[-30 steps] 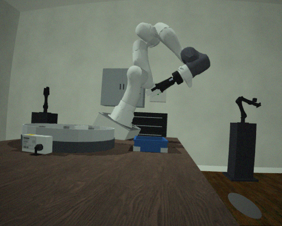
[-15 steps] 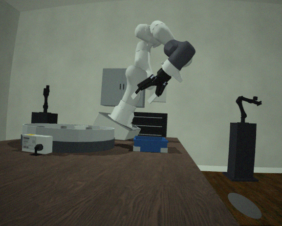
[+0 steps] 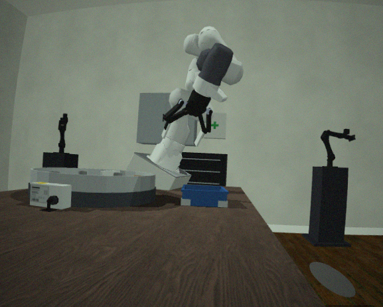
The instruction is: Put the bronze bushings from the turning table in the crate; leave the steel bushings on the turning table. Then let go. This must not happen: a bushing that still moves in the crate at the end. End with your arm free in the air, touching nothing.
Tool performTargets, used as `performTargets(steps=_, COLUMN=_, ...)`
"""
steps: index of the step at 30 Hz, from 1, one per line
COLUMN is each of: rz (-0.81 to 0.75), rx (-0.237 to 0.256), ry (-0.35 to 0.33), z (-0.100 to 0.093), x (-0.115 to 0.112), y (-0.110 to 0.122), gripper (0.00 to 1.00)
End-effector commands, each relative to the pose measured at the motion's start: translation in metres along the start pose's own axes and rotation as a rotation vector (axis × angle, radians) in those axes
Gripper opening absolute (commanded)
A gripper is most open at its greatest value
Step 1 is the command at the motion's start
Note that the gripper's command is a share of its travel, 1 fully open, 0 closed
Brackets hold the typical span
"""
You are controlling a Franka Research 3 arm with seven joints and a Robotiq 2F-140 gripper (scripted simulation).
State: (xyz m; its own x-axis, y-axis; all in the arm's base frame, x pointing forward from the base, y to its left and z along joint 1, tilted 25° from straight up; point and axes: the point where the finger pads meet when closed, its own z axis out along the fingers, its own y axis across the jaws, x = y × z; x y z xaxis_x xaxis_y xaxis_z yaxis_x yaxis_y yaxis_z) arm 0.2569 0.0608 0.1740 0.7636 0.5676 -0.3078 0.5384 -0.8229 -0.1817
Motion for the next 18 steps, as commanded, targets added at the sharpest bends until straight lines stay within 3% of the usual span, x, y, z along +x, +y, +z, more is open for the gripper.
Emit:
performTargets(steps=1, rz=0.102, rx=0.026, ry=0.054, z=0.002, x=0.013, y=0.009, gripper=1.00)
performTargets(steps=2, rz=0.102, rx=0.026, ry=0.054, z=0.002, x=0.013, y=0.009, gripper=1.00)
performTargets(steps=3, rz=0.182, rx=0.066, ry=0.084, z=0.006, x=0.015, y=0.022, gripper=1.00)
performTargets(steps=5, rz=0.226, rx=0.088, ry=0.100, z=0.008, x=0.016, y=0.029, gripper=1.00)
performTargets(steps=18, rz=0.226, rx=0.088, ry=0.100, z=0.008, x=0.016, y=0.029, gripper=1.00)
